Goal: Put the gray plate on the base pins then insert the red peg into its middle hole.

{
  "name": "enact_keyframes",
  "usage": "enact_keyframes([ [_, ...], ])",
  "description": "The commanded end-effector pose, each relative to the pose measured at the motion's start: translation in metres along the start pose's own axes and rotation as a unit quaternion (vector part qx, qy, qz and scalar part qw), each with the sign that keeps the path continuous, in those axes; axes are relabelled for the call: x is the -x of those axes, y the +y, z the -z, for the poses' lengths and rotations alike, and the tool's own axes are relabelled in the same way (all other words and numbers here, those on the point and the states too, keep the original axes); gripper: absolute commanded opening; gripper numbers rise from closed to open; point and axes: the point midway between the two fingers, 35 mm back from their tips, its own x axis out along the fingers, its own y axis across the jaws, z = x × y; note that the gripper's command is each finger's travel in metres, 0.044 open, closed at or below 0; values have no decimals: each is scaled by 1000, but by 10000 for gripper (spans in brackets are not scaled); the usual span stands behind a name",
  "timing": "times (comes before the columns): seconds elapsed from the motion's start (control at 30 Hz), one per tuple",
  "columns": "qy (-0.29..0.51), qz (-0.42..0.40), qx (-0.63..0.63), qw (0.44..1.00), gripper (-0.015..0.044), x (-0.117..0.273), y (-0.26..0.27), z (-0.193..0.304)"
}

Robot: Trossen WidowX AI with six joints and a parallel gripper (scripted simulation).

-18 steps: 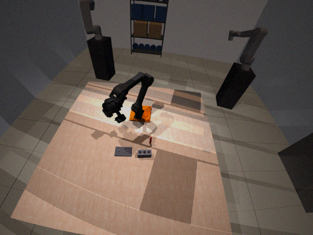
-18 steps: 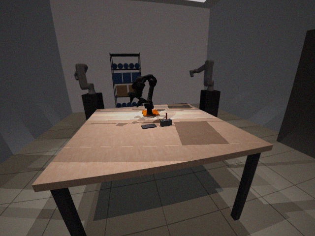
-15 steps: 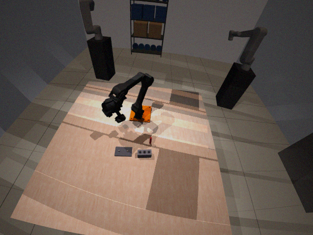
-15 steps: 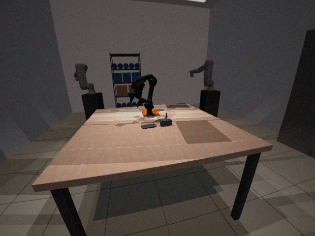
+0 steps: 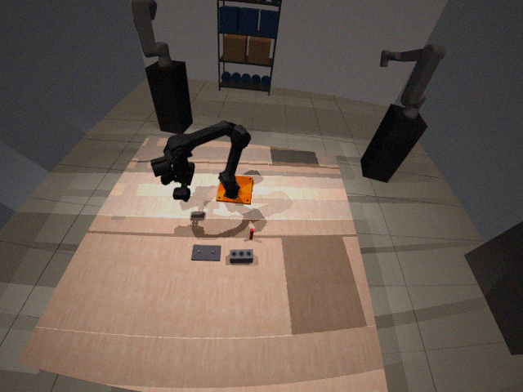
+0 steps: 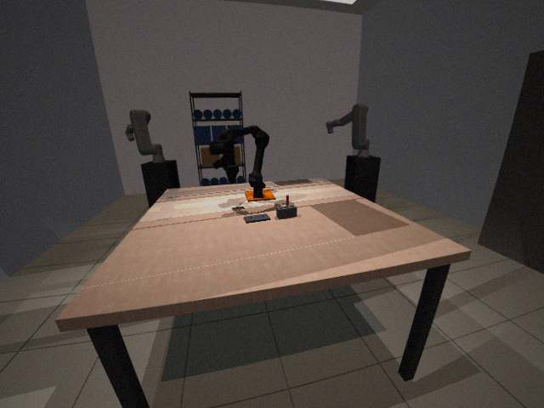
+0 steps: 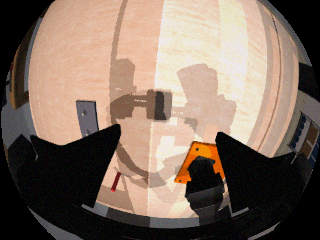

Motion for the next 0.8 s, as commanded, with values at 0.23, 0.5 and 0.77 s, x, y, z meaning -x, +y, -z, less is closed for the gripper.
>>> enact_keyframes([
  [0.23,7,-13,4,1000,440,4,78,22],
  [0.5,13,-3,16,1000,440,3,163,83],
  [0.77,13,-8,1,1000,440,4,228,187],
])
